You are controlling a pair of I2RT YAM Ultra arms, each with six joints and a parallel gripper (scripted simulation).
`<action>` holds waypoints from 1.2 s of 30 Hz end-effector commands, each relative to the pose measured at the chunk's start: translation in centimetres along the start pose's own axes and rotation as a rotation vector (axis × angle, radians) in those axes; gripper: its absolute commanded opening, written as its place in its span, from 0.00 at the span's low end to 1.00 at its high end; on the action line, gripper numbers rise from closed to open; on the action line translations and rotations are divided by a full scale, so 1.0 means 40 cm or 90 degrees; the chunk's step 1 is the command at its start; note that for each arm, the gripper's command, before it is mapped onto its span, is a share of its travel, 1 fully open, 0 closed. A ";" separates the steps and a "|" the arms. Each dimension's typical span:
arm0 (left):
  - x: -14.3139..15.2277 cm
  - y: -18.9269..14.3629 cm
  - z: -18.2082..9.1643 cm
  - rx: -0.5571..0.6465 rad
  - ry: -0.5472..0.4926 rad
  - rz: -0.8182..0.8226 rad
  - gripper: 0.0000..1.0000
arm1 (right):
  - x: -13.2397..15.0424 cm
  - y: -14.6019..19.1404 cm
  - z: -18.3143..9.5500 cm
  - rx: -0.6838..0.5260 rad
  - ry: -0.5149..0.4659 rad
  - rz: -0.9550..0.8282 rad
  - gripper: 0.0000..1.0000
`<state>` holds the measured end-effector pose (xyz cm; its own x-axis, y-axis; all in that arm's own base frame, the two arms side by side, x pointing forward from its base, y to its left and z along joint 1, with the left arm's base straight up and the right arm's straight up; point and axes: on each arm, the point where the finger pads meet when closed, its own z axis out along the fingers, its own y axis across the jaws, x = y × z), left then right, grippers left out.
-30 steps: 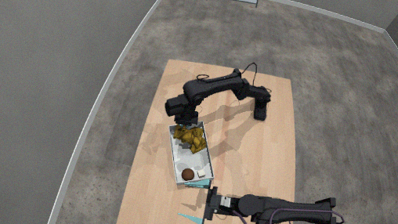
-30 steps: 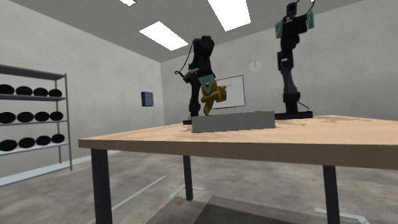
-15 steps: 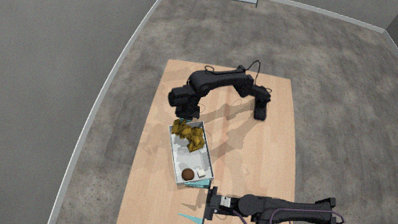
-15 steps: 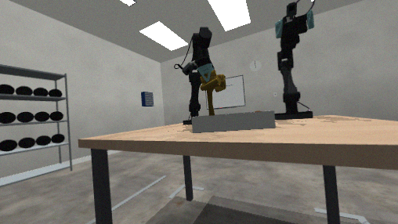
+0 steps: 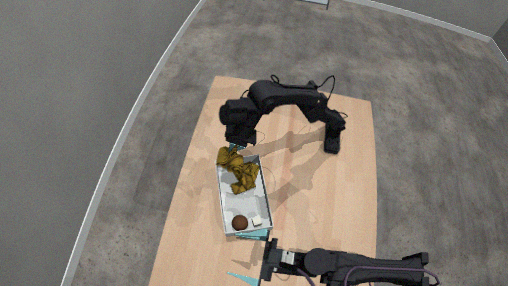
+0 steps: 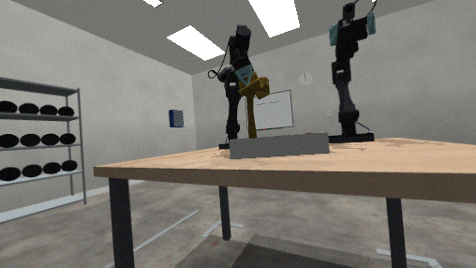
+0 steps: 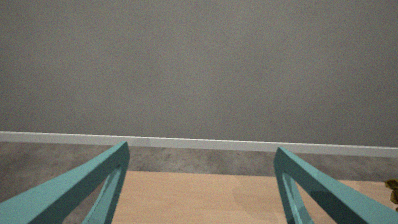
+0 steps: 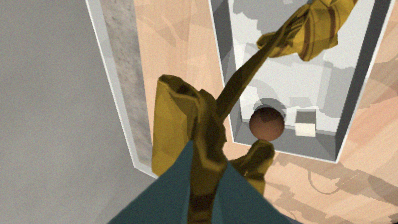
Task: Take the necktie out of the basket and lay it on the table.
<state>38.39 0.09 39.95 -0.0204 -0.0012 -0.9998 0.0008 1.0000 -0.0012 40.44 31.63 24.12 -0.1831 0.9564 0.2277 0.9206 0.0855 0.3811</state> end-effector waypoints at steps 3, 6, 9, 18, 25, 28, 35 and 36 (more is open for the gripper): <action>0.000 0.000 0.000 0.000 0.000 0.000 1.00 | 0.025 0.034 -0.115 0.165 -0.103 0.016 0.04; 0.000 0.000 0.000 0.000 0.000 0.000 1.00 | 0.026 0.035 -0.117 0.159 -0.099 0.015 0.04; 0.000 0.000 0.000 0.000 0.000 0.000 1.00 | 0.021 0.033 -0.119 0.155 -0.097 0.015 0.04; 0.000 0.000 0.000 0.000 0.000 0.000 1.00 | -0.009 0.017 -0.133 0.151 -0.095 0.015 0.04; 0.000 0.000 0.000 0.000 0.000 0.000 1.00 | -0.062 -0.010 -0.158 0.155 -0.099 0.018 0.04; 0.000 0.000 0.000 0.000 0.000 0.000 1.00 | -0.071 -0.014 -0.163 0.157 -0.101 0.019 0.04; 0.000 0.000 0.000 0.000 0.000 0.000 1.00 | -0.145 -0.052 -0.197 0.190 -0.124 0.026 0.04; 0.000 0.000 0.000 0.000 0.000 0.000 1.00 | -0.157 -0.058 -0.203 0.195 -0.126 0.026 0.04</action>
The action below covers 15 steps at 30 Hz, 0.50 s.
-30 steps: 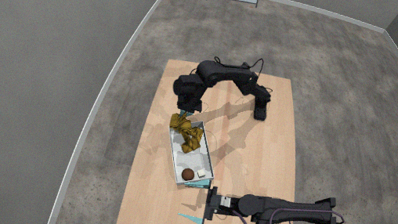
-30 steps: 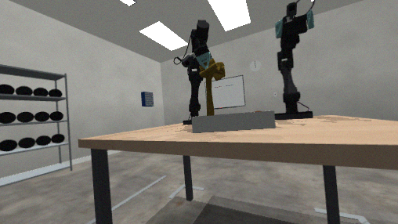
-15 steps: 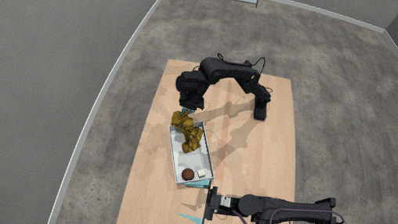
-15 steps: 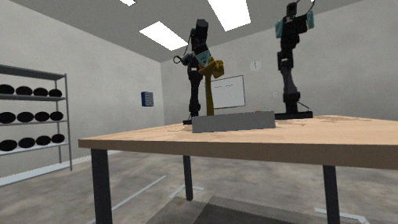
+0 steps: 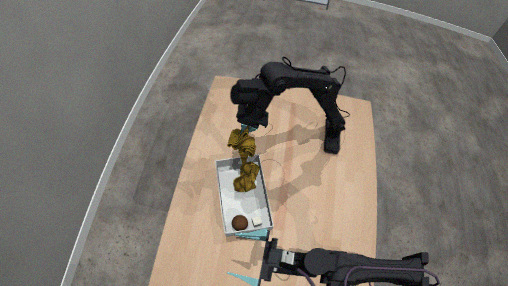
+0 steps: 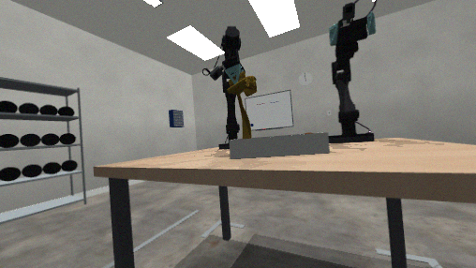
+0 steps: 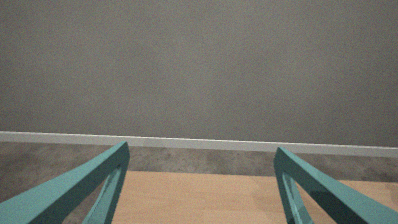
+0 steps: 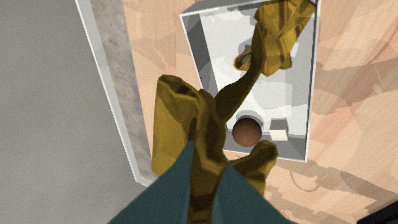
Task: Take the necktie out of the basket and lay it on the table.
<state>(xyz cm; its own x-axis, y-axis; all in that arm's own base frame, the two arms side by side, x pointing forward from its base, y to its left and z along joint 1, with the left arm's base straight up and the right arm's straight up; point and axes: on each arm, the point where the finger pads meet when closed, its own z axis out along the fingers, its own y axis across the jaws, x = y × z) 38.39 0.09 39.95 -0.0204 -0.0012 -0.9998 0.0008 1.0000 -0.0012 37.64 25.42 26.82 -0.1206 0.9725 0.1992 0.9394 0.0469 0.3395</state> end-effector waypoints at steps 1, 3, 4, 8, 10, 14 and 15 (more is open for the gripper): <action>0.000 0.000 0.000 0.000 0.000 0.000 1.00 | -0.053 -0.012 -0.078 0.175 -0.101 -0.008 0.04; 0.000 0.000 0.000 0.000 0.000 0.000 1.00 | -0.079 -0.024 -0.087 0.183 -0.106 -0.008 0.04; 0.000 0.000 0.000 0.000 0.000 0.000 1.00 | -0.092 -0.030 -0.093 0.186 -0.109 -0.008 0.04; 0.000 0.000 0.000 0.000 0.000 0.000 1.00 | -0.133 -0.048 -0.108 0.195 -0.114 -0.008 0.04; 0.000 0.000 0.000 0.000 0.000 0.000 1.00 | -0.147 -0.055 -0.114 0.199 -0.117 -0.008 0.04; 0.000 0.000 0.000 0.000 0.000 0.000 1.00 | -0.205 -0.081 -0.136 0.204 -0.120 -0.009 0.04; 0.000 0.000 0.000 0.000 0.000 0.000 1.00 | -0.220 -0.087 -0.141 0.207 -0.122 -0.009 0.04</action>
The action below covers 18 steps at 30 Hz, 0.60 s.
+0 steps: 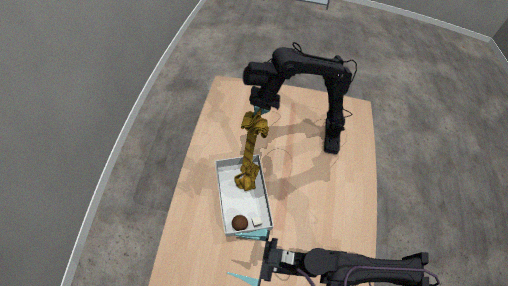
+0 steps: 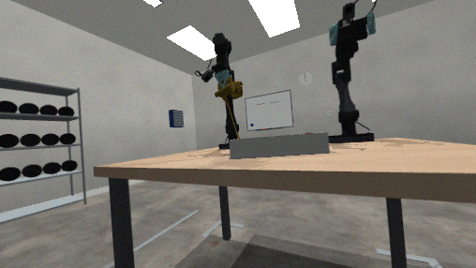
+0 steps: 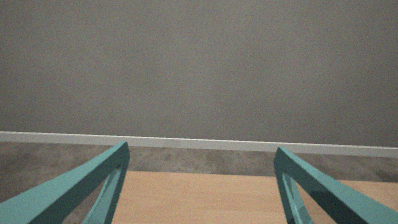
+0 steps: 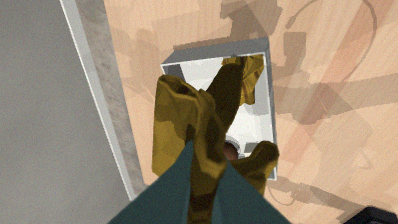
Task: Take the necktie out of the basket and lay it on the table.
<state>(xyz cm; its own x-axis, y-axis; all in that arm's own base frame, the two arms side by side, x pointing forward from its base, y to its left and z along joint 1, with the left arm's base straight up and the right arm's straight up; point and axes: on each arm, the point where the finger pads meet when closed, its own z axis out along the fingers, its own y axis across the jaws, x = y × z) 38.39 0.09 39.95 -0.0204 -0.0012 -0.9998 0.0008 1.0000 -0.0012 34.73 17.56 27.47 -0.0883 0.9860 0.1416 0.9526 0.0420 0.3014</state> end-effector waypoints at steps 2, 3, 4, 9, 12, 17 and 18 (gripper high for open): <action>0.000 0.000 0.000 0.000 0.000 0.000 1.00 | -0.075 -0.030 -0.064 0.188 -0.084 -0.022 0.04; 0.000 0.000 0.000 0.000 0.000 0.000 1.00 | -0.090 -0.037 -0.068 0.191 -0.086 -0.022 0.04; 0.000 0.000 0.000 0.000 0.000 0.000 1.00 | -0.106 -0.044 -0.073 0.193 -0.087 -0.023 0.04; 0.000 0.000 0.000 0.000 0.000 0.000 1.00 | -0.183 -0.078 -0.095 0.197 -0.088 -0.023 0.04; 0.000 0.000 0.000 0.000 0.000 0.000 1.00 | -0.198 -0.084 -0.099 0.197 -0.088 -0.023 0.04; 0.000 0.000 0.000 0.000 0.000 0.000 1.00 | -0.273 -0.117 -0.121 0.197 -0.088 -0.023 0.04; 0.000 0.000 0.000 0.000 0.000 0.000 1.00 | -0.288 -0.124 -0.126 0.197 -0.088 -0.023 0.04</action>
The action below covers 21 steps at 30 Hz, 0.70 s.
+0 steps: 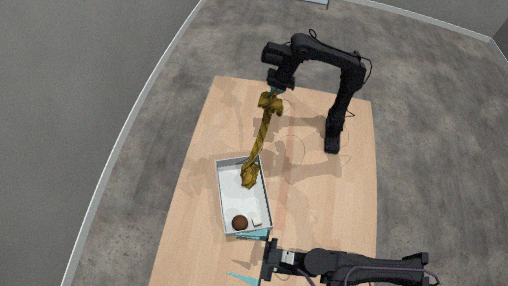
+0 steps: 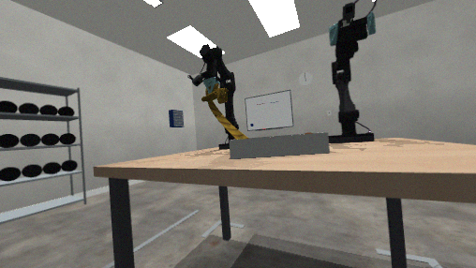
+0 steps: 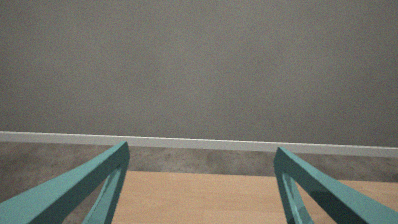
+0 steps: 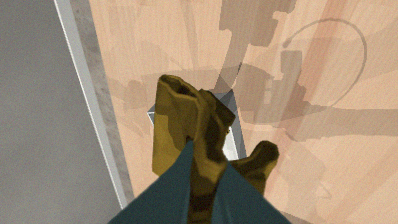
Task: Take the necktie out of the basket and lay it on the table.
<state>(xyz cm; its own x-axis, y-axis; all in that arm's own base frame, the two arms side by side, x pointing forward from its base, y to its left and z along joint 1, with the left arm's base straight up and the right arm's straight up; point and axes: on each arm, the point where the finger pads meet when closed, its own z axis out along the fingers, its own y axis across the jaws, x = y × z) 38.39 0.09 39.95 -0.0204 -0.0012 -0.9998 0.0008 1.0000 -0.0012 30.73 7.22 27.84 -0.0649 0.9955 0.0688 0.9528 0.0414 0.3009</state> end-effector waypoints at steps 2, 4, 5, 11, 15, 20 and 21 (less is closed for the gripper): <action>0.000 0.000 0.000 0.000 0.000 0.000 1.00 | -0.076 -0.033 -0.049 0.196 -0.040 -0.031 0.04; 0.000 0.000 0.000 0.000 0.000 0.000 1.00 | -0.105 -0.046 -0.055 0.196 -0.040 -0.031 0.04; 0.000 0.000 0.000 0.000 0.000 0.000 1.00 | -0.119 -0.052 -0.058 0.196 -0.040 -0.031 0.04; 0.000 0.000 0.000 0.000 0.000 0.000 1.00 | -0.174 -0.075 -0.069 0.188 -0.040 -0.030 0.04; 0.000 0.000 0.000 0.000 0.000 0.000 1.00 | -0.223 -0.097 -0.080 0.187 -0.040 -0.030 0.04; 0.000 0.000 0.000 0.000 0.000 0.000 1.00 | -0.278 -0.120 -0.091 0.187 -0.041 -0.030 0.04; 0.000 0.000 0.000 0.000 0.000 0.000 1.00 | -0.287 -0.124 -0.093 0.186 -0.041 -0.030 0.04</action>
<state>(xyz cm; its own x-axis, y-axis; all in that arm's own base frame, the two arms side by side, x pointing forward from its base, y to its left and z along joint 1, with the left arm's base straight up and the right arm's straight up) 38.39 0.09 39.95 -0.0204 -0.0012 -0.9998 0.0008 1.0000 -0.0012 26.70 -3.59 28.14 -0.0294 0.9987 -0.0410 0.9443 0.0412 0.3265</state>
